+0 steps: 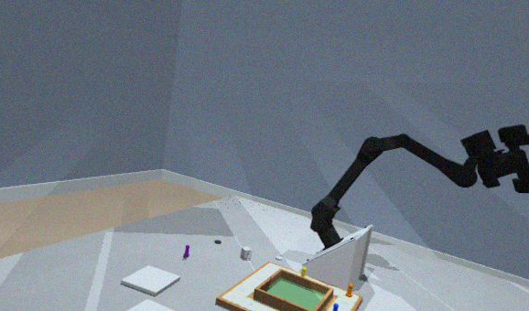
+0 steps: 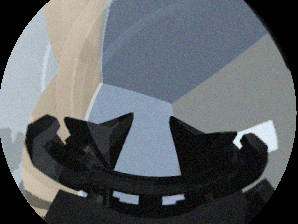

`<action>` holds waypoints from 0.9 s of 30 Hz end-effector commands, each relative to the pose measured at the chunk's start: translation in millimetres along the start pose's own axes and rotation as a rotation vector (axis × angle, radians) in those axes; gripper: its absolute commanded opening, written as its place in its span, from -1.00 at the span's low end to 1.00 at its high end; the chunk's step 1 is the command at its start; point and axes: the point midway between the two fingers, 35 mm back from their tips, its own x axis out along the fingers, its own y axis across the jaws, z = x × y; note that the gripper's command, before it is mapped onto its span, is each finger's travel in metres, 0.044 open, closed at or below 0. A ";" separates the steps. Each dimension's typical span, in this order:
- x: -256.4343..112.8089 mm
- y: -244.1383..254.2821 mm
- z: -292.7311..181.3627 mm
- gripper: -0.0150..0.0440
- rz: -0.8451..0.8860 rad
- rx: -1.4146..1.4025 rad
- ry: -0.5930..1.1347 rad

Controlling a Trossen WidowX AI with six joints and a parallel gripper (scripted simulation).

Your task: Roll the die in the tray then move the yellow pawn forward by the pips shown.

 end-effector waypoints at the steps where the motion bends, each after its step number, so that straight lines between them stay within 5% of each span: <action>1: -43.5 -28.3 -53.7 0.44 -0.004 0.129 0.184; 15: -220.3 -81.5 -170.8 0.44 -0.073 0.443 0.727; 27: -407.2 -100.9 -198.8 0.44 -0.234 0.757 1.176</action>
